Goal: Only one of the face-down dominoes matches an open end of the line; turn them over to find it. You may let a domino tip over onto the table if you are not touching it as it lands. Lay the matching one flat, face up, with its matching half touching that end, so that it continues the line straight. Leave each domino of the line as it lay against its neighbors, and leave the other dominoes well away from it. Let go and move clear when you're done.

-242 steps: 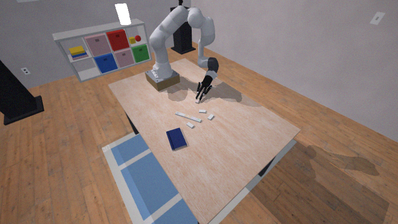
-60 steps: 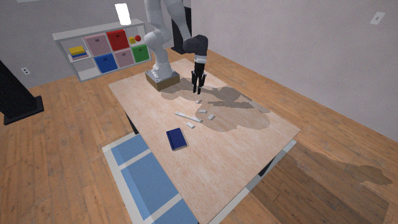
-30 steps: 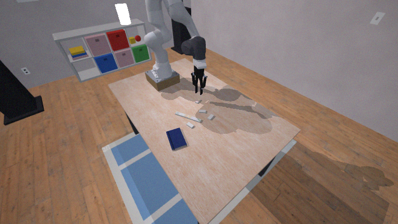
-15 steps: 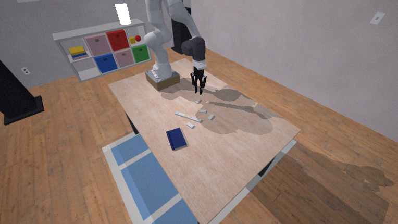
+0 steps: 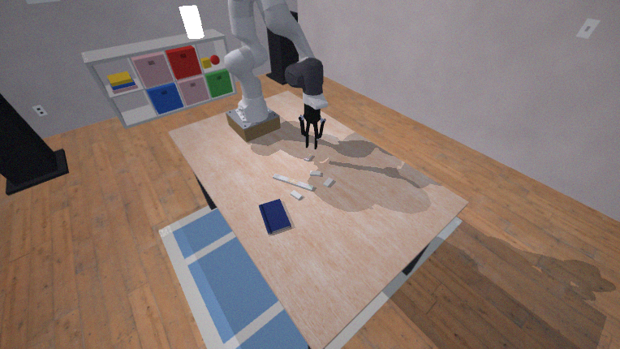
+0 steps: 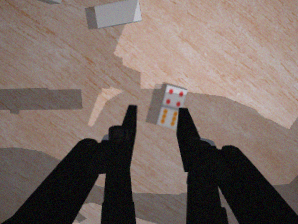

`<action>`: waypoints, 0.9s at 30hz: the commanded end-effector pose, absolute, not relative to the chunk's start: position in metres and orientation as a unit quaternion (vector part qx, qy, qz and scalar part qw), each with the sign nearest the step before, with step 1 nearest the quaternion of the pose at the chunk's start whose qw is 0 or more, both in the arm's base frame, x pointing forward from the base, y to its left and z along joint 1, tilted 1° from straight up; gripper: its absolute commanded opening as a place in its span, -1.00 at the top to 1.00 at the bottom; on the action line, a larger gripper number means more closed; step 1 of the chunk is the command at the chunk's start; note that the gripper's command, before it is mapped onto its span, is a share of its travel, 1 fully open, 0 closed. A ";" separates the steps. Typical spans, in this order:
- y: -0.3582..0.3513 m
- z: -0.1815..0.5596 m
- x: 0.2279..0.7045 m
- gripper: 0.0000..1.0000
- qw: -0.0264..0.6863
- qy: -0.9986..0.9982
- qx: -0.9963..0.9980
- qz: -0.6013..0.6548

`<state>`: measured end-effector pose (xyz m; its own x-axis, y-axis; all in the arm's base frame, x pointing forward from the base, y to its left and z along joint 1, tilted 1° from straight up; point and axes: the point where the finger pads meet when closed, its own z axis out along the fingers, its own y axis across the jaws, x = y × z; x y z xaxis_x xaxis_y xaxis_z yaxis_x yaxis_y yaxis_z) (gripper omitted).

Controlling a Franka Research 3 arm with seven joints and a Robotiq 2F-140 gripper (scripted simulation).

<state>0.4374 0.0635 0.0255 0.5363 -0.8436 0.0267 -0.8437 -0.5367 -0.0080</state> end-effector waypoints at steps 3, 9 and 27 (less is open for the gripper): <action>0.047 0.028 0.475 0.34 0.003 -0.327 0.945 0.012; 0.026 0.031 0.523 0.34 0.012 -0.252 0.967 0.035; 0.013 0.031 0.547 0.34 0.033 -0.020 0.998 0.049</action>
<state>0.5448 0.0134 0.0309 0.9509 -0.2779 0.1363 -0.2892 -0.9546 0.0717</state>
